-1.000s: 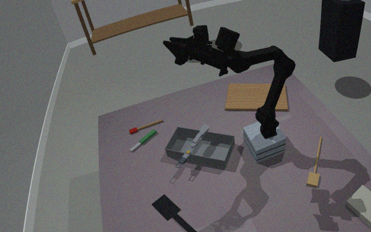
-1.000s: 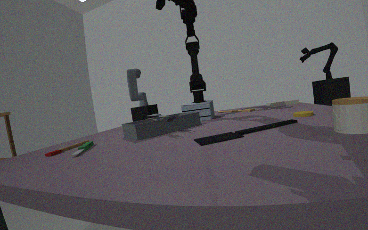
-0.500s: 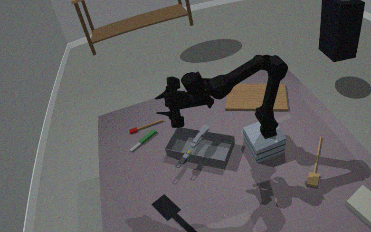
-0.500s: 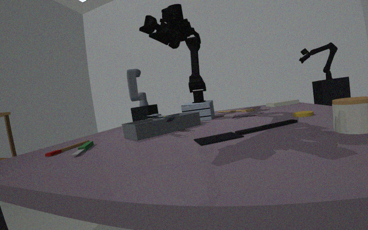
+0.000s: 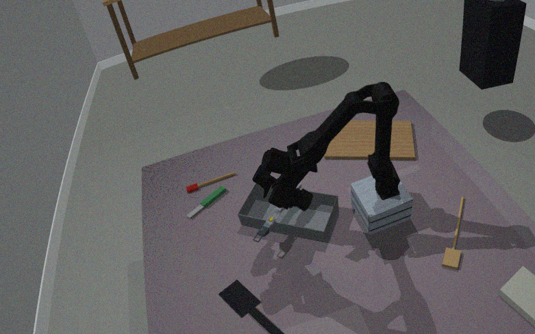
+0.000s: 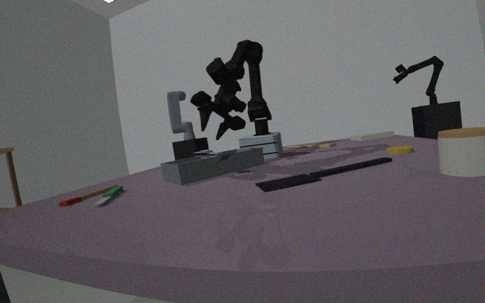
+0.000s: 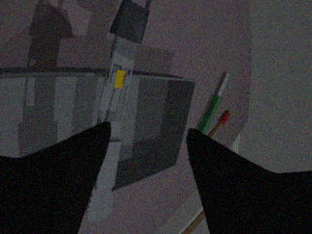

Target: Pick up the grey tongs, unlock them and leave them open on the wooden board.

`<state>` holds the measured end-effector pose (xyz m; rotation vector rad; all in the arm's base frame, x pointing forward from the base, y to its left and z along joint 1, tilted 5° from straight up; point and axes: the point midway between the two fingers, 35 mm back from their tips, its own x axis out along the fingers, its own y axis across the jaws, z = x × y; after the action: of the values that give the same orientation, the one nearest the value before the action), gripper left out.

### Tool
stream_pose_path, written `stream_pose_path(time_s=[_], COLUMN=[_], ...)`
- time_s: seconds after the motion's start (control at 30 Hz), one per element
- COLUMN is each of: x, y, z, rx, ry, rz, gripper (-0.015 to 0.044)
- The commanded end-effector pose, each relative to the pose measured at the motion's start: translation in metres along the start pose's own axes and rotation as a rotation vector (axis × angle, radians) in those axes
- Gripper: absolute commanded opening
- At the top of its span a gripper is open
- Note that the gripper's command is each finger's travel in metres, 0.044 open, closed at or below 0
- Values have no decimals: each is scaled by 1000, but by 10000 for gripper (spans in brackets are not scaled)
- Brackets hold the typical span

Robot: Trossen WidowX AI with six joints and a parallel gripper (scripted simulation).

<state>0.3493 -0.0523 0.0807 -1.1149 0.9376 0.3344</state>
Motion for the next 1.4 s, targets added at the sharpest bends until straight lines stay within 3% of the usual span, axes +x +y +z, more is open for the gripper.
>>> stream_pose_path(time_s=[0.0,0.53,1.37], x=[8,9,47], y=[26,29,30], z=[-11,-1,0], rx=[-64,-63,-63], ry=[5,6,6], rz=[93,92,91], gripper=[260,260,260])
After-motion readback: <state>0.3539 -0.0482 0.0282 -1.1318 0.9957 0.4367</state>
